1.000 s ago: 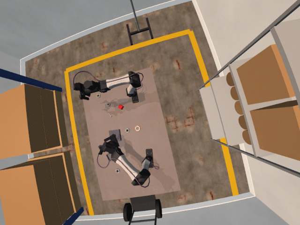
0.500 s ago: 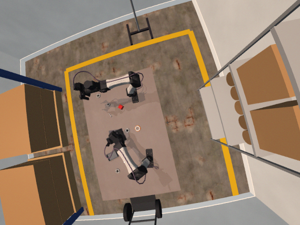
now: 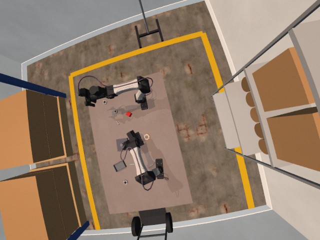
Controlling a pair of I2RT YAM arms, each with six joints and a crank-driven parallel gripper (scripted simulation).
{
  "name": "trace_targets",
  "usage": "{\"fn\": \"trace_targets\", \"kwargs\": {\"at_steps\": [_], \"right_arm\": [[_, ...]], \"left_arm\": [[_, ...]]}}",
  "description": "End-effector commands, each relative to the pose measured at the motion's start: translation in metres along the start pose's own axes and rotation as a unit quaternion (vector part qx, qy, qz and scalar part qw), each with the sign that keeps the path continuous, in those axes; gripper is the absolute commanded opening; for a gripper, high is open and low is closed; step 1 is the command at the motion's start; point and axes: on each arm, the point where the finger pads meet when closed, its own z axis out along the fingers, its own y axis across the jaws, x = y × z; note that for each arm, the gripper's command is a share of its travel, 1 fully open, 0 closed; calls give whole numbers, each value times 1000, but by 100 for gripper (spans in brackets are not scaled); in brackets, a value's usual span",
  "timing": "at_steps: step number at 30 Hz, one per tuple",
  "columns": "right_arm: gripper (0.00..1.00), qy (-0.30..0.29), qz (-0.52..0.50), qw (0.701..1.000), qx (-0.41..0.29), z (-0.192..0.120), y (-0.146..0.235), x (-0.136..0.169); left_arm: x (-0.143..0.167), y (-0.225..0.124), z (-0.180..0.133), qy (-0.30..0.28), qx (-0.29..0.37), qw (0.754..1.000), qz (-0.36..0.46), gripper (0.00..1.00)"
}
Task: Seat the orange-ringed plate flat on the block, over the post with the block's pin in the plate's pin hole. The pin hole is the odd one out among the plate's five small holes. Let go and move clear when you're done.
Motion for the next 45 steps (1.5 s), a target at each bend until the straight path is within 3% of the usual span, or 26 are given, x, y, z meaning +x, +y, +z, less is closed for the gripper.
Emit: {"fn": "trace_targets", "kwargs": {"at_steps": [1,7,12,15,23,24,26,30,31,45], "right_arm": [[83,-17,-3,1000,-1,0,2,-14],[83,-17,-3,1000,-1,0,2,-14],[83,-17,-3,1000,-1,0,2,-14],[83,-17,-3,1000,-1,0,2,-14],[83,-17,-3,1000,-1,0,2,-14],[83,-17,-3,1000,-1,0,2,-14],[83,-17,-3,1000,-1,0,2,-14],[83,-17,-3,1000,-1,0,2,-14],[83,-17,-3,1000,-1,0,2,-14],[83,-17,-3,1000,-1,0,2,-14]], "left_arm": [[25,10,3,-4,-53,998,-17,86],[56,21,5,-24,-92,995,-16,86],[56,18,6,-23,-89,996,-10,86],[71,37,20,-9,-108,994,33,86],[68,36,21,-9,-108,994,27,86],[53,21,3,-18,-62,998,-10,86],[67,25,19,-15,-86,996,10,86],[62,23,7,-10,-78,997,9,86],[60,28,26,-11,-91,996,11,86],[59,32,43,-14,-92,996,13,86]]}}
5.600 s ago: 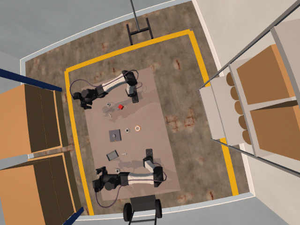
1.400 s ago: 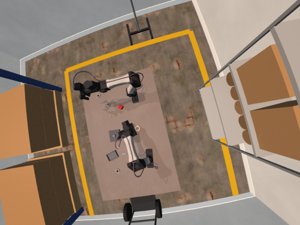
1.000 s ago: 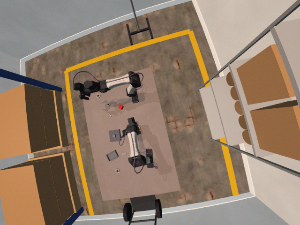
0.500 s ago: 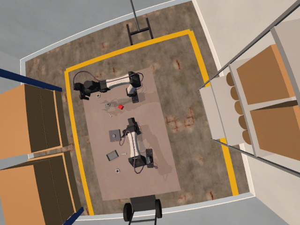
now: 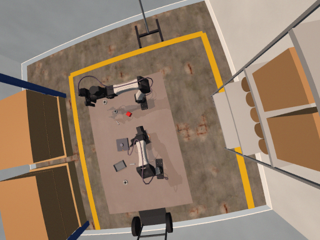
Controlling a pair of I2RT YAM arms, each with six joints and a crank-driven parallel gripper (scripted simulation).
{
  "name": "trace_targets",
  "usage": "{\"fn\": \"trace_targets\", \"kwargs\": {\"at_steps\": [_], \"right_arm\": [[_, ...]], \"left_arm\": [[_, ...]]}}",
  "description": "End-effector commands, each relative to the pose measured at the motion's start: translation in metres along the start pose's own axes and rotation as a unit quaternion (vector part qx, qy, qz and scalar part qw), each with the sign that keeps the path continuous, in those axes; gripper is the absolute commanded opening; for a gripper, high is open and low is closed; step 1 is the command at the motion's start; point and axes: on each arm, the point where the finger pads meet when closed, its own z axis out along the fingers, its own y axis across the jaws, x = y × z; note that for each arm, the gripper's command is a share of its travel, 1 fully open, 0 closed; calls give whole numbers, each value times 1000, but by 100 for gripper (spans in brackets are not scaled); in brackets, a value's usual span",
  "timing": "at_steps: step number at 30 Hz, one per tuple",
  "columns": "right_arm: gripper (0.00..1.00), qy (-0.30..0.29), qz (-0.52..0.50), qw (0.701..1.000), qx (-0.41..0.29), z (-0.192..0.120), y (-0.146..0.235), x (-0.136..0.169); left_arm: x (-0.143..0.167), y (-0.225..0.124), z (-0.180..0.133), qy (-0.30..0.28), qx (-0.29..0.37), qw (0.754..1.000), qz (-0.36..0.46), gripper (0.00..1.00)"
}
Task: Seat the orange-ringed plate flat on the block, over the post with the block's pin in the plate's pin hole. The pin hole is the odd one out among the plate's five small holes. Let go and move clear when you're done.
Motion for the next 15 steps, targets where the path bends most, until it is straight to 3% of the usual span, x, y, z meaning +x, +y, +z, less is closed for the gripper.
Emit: {"fn": "trace_targets", "kwargs": {"at_steps": [1,15], "right_arm": [[83,-17,-3,1000,-1,0,2,-14],[83,-17,-3,1000,-1,0,2,-14]], "left_arm": [[-1,5,14,-2,-14,1000,5,86],[-1,1,40,-3,-5,1000,4,86]]}}
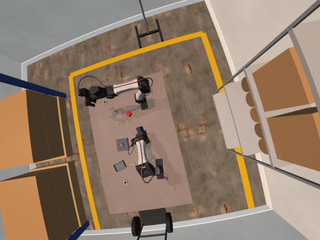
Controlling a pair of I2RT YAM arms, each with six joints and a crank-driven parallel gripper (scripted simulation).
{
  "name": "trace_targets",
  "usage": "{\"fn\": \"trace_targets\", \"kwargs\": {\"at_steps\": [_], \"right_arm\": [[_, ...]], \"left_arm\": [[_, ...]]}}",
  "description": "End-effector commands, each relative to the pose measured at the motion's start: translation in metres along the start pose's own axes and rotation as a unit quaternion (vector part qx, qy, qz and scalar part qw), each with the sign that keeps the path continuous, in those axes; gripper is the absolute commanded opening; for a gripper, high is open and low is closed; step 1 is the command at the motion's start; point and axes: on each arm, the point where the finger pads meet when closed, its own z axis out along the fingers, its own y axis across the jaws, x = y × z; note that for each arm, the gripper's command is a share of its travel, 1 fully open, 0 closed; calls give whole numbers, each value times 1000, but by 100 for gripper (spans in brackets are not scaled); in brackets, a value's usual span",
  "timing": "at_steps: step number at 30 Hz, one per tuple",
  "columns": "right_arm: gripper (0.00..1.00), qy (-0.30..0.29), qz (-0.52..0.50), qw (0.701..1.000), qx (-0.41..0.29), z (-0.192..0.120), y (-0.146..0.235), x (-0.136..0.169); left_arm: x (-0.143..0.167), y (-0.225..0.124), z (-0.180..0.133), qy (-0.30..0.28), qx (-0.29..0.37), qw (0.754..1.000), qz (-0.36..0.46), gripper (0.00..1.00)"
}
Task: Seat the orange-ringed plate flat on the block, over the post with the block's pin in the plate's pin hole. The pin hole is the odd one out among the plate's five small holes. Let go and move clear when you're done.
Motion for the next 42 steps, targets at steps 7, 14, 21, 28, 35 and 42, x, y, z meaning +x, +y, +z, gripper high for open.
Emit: {"fn": "trace_targets", "kwargs": {"at_steps": [7,14,21,28,35,42], "right_arm": [[83,-17,-3,1000,-1,0,2,-14],[83,-17,-3,1000,-1,0,2,-14],[83,-17,-3,1000,-1,0,2,-14],[83,-17,-3,1000,-1,0,2,-14],[83,-17,-3,1000,-1,0,2,-14],[83,-17,-3,1000,-1,0,2,-14]], "left_arm": [[8,11,18,-4,-18,1000,18,86],[8,2,13,-2,-7,1000,13,0],[8,2,13,-2,-7,1000,13,0],[-2,-7,-16,0,14,1000,4,0],[-4,-7,-28,0,16,1000,4,0],[-8,-7,-35,0,16,1000,0,0]]}}
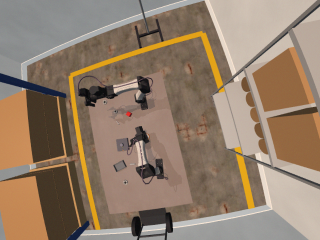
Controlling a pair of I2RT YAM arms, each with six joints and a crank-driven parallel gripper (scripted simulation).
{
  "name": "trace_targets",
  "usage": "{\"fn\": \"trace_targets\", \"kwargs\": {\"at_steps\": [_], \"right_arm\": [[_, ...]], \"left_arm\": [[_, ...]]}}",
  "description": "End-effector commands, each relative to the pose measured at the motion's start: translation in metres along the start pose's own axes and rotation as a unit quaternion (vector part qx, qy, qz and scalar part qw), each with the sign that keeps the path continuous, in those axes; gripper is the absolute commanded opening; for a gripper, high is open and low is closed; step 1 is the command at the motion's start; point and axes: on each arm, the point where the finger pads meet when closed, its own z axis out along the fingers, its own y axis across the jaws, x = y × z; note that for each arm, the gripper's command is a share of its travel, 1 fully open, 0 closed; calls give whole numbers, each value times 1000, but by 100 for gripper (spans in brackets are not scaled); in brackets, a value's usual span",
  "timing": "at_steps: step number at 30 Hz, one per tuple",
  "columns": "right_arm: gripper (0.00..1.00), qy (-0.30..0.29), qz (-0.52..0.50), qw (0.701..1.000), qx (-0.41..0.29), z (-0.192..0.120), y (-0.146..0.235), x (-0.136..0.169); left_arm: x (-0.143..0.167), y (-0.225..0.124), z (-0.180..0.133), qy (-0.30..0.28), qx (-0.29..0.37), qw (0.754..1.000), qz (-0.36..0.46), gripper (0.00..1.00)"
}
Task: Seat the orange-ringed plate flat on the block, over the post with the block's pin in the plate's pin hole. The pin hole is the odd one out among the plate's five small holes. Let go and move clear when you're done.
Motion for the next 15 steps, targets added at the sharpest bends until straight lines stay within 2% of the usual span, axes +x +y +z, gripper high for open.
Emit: {"fn": "trace_targets", "kwargs": {"at_steps": [1,9,13,14,15], "right_arm": [[83,-17,-3,1000,-1,0,2,-14],[83,-17,-3,1000,-1,0,2,-14],[83,-17,-3,1000,-1,0,2,-14],[83,-17,-3,1000,-1,0,2,-14],[83,-17,-3,1000,-1,0,2,-14]], "left_arm": [[-3,-4,-16,0,9,1000,0,0],[-6,-4,-29,0,11,1000,-1,0],[-6,3,-22,-1,-4,1000,2,0],[-8,-7,-39,1,21,1000,-4,0],[-7,-4,-36,0,14,1000,-2,0]]}}
